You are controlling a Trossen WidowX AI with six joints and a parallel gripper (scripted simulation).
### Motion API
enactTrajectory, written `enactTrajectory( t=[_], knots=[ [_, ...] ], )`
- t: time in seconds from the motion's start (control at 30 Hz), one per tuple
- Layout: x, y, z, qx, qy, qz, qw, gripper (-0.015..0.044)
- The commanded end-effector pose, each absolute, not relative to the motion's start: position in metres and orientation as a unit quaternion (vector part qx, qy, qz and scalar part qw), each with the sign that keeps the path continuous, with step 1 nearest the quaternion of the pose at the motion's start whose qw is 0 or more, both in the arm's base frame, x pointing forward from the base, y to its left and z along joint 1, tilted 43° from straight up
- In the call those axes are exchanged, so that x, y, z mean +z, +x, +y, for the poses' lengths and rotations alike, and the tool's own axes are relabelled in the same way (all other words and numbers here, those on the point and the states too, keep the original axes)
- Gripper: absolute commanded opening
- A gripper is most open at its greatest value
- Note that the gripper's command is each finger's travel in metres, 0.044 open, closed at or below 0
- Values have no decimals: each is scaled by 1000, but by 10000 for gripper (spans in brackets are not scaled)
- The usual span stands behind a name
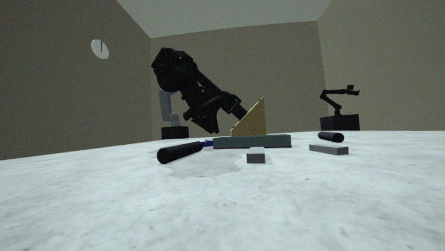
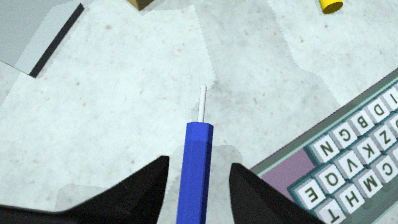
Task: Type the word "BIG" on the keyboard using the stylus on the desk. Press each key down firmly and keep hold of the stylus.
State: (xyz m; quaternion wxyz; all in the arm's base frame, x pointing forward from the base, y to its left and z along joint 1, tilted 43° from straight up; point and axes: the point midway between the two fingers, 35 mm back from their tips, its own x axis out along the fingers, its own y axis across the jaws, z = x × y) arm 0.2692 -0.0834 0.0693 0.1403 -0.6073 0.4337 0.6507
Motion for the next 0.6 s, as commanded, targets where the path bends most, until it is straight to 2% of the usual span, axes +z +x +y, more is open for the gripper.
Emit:
enactTrajectory(
  t=[0.0, 0.57],
  knots=[
    [66, 270, -86, 651, -608, 434, 138, 150],
    [57, 271, -94, 651, -608, 434, 138, 150]
  ],
)
